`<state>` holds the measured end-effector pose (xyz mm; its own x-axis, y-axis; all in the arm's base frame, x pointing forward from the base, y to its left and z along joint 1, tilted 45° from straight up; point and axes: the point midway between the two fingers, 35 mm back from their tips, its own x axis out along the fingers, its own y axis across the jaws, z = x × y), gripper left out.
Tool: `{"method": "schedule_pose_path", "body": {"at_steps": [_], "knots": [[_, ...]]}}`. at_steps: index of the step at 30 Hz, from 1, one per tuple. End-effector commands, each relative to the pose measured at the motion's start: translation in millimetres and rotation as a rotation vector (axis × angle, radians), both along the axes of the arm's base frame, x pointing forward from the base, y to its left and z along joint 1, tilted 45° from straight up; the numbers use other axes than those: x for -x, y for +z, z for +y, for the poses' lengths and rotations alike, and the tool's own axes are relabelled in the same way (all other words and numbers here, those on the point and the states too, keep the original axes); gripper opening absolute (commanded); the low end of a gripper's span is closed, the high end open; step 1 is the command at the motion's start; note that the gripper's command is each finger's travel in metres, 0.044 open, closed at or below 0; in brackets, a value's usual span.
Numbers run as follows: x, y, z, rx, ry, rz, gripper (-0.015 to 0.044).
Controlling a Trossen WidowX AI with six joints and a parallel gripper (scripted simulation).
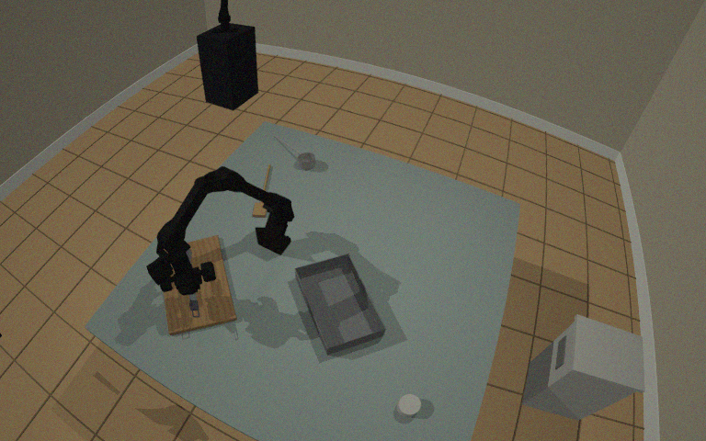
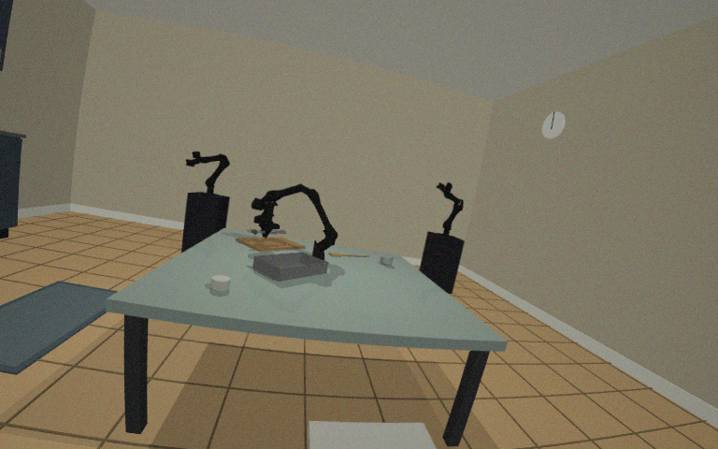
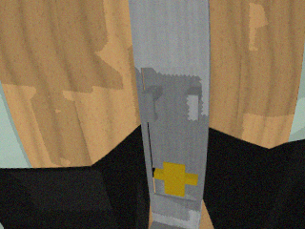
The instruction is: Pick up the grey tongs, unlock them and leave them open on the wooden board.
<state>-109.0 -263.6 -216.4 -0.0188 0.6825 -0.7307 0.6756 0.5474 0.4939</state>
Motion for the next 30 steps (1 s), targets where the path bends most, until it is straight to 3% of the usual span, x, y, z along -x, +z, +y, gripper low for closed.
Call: {"method": "schedule_pose_path", "body": {"at_steps": [1, 21, 26, 30], "knots": [[0, 0, 0, 0.000, 0.000, 0.000, -0.0097], [0, 0, 0, 0.000, 0.000, 0.000, 0.0427], [-1, 2, -1, 0.000, 0.000, 0.000, 0.0440], [-21, 34, -7, 0.001, 0.002, -0.003, 0.0440]]}}
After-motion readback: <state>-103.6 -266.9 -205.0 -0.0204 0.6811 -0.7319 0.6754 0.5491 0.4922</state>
